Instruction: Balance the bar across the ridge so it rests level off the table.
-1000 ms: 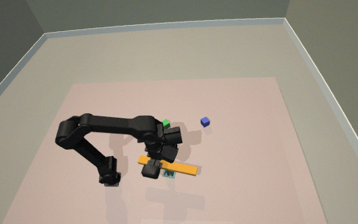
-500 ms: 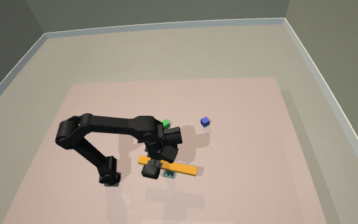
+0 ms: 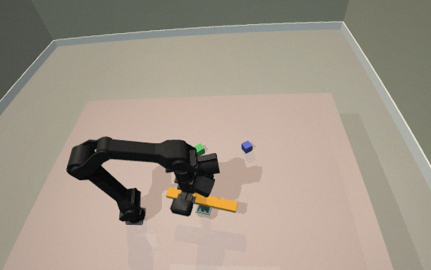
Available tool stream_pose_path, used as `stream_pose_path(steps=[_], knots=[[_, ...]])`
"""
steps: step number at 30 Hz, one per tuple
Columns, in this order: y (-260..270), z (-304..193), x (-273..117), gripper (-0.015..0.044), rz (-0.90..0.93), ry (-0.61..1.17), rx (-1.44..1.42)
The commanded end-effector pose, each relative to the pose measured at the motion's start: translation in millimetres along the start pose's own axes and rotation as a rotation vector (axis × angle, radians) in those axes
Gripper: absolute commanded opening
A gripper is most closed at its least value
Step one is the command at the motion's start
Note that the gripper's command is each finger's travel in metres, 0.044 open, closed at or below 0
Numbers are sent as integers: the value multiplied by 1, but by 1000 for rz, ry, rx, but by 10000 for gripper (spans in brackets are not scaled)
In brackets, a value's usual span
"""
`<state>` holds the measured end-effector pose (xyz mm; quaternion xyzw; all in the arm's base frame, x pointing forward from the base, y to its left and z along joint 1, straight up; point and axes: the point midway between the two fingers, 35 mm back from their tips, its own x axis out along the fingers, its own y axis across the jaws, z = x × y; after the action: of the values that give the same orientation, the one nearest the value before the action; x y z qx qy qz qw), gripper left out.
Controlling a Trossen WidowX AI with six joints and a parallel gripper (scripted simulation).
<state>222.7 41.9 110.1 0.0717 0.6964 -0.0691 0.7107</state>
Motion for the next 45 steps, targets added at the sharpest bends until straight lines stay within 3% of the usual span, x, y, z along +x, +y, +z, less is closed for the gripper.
stream_pose_path(steps=[1,45], knots=[[1,0,0,0,3,-2,6],[0,0,4,0,3,-2,6]])
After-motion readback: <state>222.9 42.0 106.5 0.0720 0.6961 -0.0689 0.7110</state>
